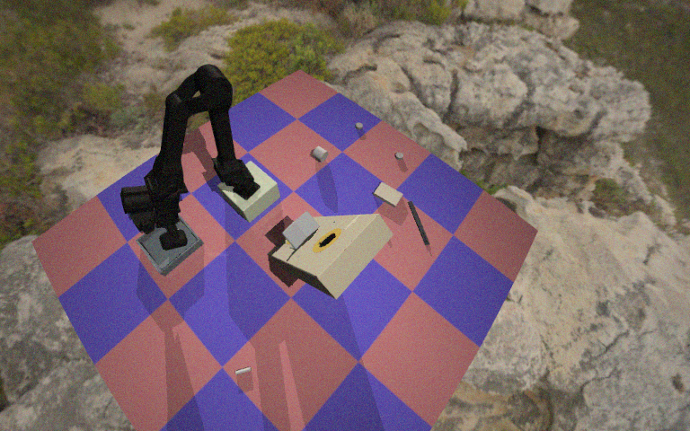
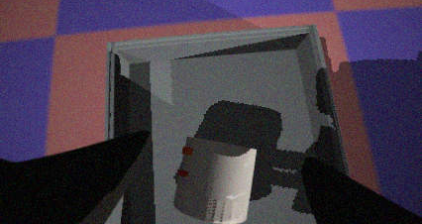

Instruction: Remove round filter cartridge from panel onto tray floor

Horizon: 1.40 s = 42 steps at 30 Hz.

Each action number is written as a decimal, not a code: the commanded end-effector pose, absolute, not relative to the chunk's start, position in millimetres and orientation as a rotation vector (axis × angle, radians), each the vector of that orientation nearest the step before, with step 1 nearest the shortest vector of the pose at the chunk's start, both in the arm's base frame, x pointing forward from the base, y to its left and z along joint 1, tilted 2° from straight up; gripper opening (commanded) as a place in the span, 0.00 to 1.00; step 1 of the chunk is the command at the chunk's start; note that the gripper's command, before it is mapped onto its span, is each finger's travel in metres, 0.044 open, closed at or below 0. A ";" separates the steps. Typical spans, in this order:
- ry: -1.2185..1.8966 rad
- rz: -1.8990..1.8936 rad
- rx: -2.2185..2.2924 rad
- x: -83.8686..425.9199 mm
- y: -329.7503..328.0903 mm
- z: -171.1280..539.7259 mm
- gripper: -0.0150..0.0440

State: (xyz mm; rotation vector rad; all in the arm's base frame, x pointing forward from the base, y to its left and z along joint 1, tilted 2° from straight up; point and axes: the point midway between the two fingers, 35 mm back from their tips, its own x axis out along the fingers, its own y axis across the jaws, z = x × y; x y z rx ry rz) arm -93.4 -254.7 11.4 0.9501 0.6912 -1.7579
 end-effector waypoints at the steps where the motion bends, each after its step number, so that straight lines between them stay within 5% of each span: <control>1: 0.690 -1.759 0.948 -93.7 -256.5 20.2 1.00; 7: 0.691 -1.758 0.949 -90.8 -252.4 81.8 1.00; 42: 0.691 -1.754 0.946 -91.8 -255.5 67.2 1.00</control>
